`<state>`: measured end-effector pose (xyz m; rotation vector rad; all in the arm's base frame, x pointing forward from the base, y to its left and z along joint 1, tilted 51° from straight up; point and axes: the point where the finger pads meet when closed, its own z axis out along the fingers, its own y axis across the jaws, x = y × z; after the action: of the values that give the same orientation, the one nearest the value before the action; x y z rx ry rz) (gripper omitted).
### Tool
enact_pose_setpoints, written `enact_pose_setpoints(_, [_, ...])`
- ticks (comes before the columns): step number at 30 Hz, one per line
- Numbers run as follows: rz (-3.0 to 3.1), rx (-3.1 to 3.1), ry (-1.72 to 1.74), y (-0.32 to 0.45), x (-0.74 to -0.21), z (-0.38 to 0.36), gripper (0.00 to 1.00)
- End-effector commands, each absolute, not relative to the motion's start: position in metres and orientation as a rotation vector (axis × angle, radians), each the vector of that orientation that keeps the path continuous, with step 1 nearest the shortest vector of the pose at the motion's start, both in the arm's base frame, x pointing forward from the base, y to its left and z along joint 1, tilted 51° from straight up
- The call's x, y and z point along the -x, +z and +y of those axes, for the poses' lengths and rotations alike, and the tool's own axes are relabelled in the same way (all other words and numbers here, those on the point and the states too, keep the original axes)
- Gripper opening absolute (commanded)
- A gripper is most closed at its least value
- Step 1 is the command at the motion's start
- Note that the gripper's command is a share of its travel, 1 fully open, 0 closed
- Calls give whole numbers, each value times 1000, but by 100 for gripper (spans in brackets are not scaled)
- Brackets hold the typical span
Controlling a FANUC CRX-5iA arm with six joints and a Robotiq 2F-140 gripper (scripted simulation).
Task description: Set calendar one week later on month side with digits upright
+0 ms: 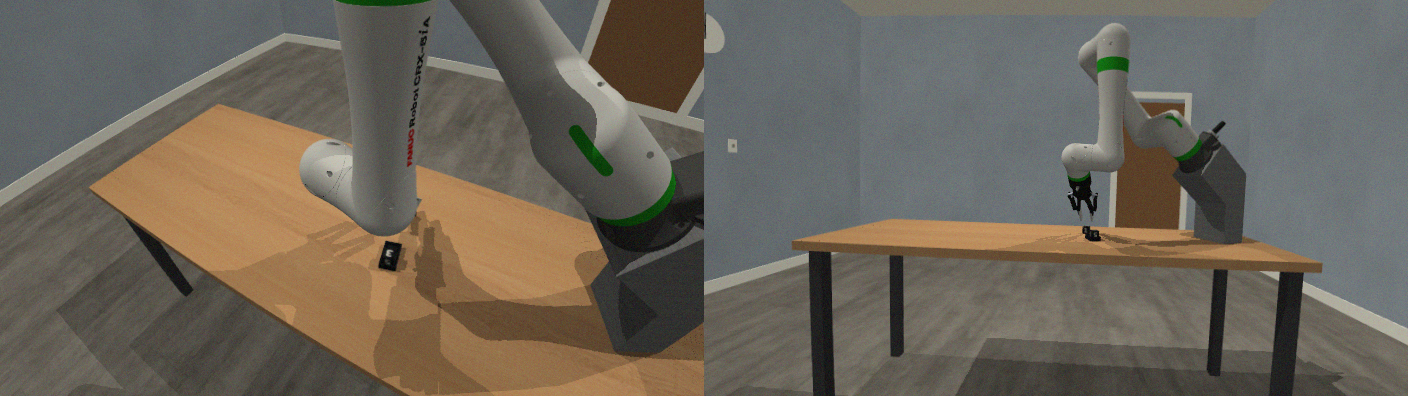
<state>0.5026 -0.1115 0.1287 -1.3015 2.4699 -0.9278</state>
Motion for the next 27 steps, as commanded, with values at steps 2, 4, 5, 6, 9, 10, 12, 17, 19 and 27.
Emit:
enact_pose_setpoints(2, [2470, 1301, -928, 125, -507, -110, 29])
enact_pose_setpoints(4, [2470, 1301, -928, 123, -509, -109, 29])
enact_pose_setpoints(5, [2470, 1301, -928, 122, -511, -109, 29])
enact_pose_setpoints(6, [2470, 1301, -928, 121, -512, -108, 29])
enact_pose_setpoints(9, [2470, 1301, -928, 117, -517, -107, 29])
enact_pose_setpoints(10, [2470, 1301, -928, 116, -518, -106, 29])
enact_pose_setpoints(12, [2470, 1301, -928, 113, -521, -105, 29])
enact_pose_setpoints(17, [2470, 1301, -928, 109, -525, -104, 29])
enact_pose_setpoints(19, [2470, 1301, -928, 107, -528, -103, 29])
enact_pose_setpoints(27, [2470, 1301, -928, 100, -537, -100, 29])
